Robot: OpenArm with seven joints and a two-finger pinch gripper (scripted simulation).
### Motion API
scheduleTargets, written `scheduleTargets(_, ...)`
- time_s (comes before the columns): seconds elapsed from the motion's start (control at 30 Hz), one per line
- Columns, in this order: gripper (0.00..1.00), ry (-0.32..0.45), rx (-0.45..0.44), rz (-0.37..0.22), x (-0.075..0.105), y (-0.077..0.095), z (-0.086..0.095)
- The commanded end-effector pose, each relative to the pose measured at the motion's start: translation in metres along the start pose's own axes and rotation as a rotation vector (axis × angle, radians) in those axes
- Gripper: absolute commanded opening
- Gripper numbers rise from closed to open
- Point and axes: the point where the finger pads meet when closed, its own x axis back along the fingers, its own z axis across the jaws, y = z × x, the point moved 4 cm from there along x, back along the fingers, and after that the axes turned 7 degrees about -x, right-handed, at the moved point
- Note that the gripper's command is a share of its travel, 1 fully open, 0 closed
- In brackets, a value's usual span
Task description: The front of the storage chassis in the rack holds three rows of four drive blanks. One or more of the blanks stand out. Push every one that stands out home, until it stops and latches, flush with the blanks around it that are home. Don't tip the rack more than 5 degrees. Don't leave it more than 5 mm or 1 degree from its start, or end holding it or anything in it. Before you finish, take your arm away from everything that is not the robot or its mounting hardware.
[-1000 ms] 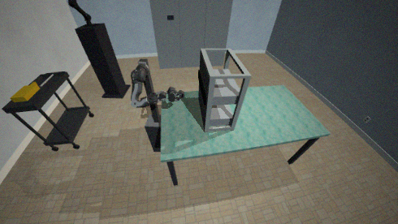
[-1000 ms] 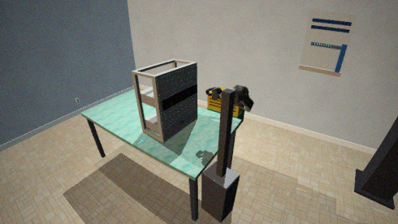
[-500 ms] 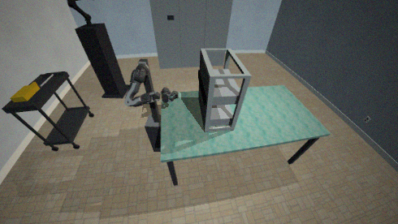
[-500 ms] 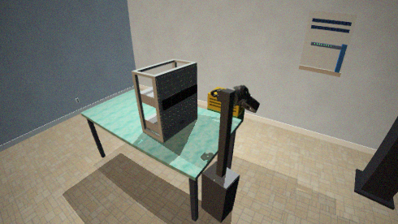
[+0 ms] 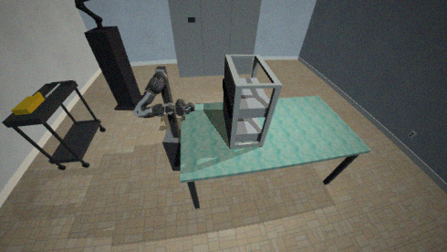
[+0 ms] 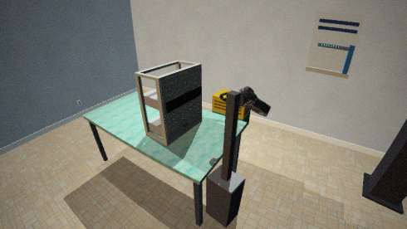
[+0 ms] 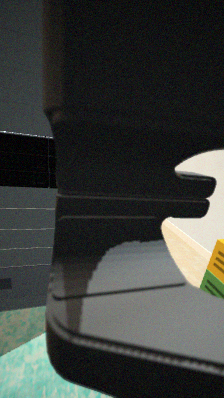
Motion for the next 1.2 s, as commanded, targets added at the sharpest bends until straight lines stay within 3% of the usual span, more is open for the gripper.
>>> scheduleTargets(0.0, 0.0, 0.017, 0.004, 0.014, 0.002, -0.002, 0.004)
scheduleTargets(0.37, 0.0, 0.016, 0.005, 0.012, 0.016, -0.001, 0.003)
scheduleTargets(1.17, 0.0, 0.015, 0.004, 0.01, 0.017, -0.001, 0.002)
